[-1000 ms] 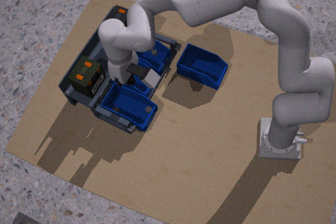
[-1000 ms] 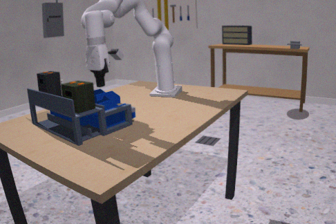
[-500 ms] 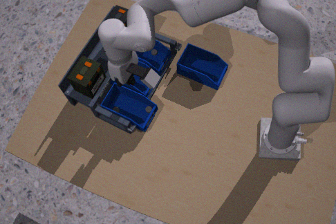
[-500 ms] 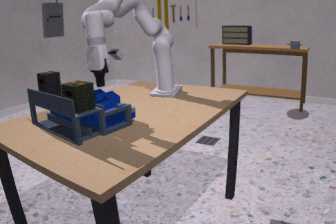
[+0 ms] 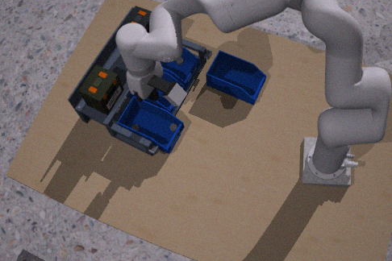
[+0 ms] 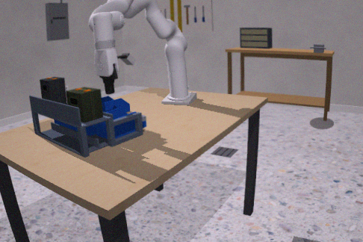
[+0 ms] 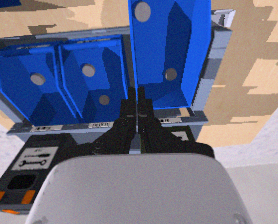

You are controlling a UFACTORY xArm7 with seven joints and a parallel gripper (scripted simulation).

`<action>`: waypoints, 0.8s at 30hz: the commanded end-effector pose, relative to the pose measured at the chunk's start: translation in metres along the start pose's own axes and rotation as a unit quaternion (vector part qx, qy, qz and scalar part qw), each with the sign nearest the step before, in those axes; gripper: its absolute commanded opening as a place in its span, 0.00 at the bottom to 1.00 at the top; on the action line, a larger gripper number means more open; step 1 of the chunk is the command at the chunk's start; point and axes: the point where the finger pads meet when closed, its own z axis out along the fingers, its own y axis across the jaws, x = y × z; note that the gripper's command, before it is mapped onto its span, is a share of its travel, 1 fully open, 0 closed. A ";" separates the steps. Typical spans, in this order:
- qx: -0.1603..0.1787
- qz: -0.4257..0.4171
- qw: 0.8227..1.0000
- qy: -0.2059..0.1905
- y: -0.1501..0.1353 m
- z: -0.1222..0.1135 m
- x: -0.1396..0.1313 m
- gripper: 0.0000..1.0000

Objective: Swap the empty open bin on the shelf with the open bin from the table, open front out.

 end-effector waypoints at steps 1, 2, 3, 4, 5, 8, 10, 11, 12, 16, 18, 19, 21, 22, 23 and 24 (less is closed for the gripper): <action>0.000 0.078 0.997 -0.003 0.004 0.002 0.010 0.00; 0.000 0.102 0.995 -0.003 0.005 0.003 0.013 0.00; 0.000 0.128 0.992 -0.004 0.006 0.005 0.017 0.00; 0.000 0.128 0.992 -0.004 0.006 0.005 0.017 0.00; 0.000 0.128 0.992 -0.004 0.006 0.005 0.017 0.00; 0.000 0.216 0.976 -0.005 0.010 0.009 0.030 0.00; -0.001 0.269 0.963 -0.006 0.013 0.012 0.040 0.00; -0.001 0.288 0.958 -0.005 0.015 0.014 0.045 0.00; -0.001 0.308 0.951 -0.005 0.016 0.016 0.050 0.00; 0.000 0.391 0.920 -0.001 0.023 0.022 0.072 0.00; 0.001 0.431 0.902 0.002 0.027 0.025 0.082 0.00; 0.001 0.451 0.893 0.003 0.028 0.026 0.086 0.00; 0.002 0.470 0.883 0.004 0.030 0.028 0.091 0.00; 0.002 0.470 0.883 0.004 0.030 0.028 0.091 0.00; 0.001 0.523 0.852 0.003 0.031 0.029 0.095 0.00; 0.002 0.537 0.843 0.005 0.033 0.030 0.099 0.00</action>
